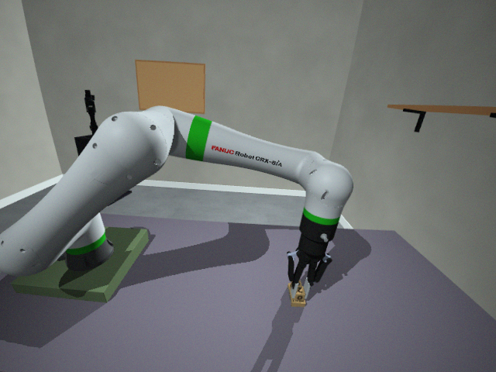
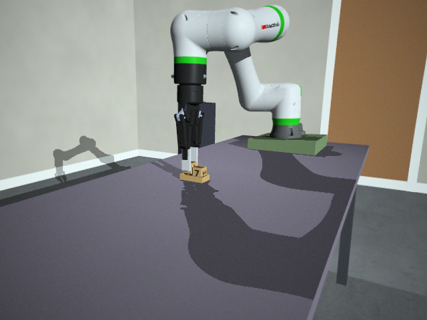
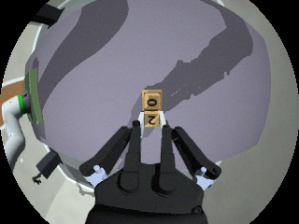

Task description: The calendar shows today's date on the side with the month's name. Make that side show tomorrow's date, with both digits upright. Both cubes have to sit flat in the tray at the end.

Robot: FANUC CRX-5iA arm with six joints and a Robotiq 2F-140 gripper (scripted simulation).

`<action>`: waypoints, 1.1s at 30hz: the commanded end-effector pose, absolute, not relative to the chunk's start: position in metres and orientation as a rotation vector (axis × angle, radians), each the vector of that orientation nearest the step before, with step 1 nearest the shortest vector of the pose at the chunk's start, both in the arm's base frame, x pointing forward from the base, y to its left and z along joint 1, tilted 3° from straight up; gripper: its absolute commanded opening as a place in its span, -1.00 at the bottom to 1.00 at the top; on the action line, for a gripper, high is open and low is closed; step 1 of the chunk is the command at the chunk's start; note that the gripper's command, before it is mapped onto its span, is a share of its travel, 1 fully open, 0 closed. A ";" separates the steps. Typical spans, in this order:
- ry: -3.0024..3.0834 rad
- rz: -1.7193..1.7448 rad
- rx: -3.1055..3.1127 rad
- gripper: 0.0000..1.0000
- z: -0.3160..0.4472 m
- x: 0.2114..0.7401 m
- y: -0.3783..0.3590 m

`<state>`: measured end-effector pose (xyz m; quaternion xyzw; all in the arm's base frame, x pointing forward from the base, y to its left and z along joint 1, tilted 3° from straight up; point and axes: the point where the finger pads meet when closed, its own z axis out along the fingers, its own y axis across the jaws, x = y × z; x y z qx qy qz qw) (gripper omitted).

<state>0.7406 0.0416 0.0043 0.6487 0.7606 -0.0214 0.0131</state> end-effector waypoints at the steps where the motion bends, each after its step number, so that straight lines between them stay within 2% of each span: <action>1: 2.370 -0.066 2.021 -0.49 0.005 0.741 0.042; 33: 2.370 -0.066 2.021 -0.49 -0.002 0.741 0.041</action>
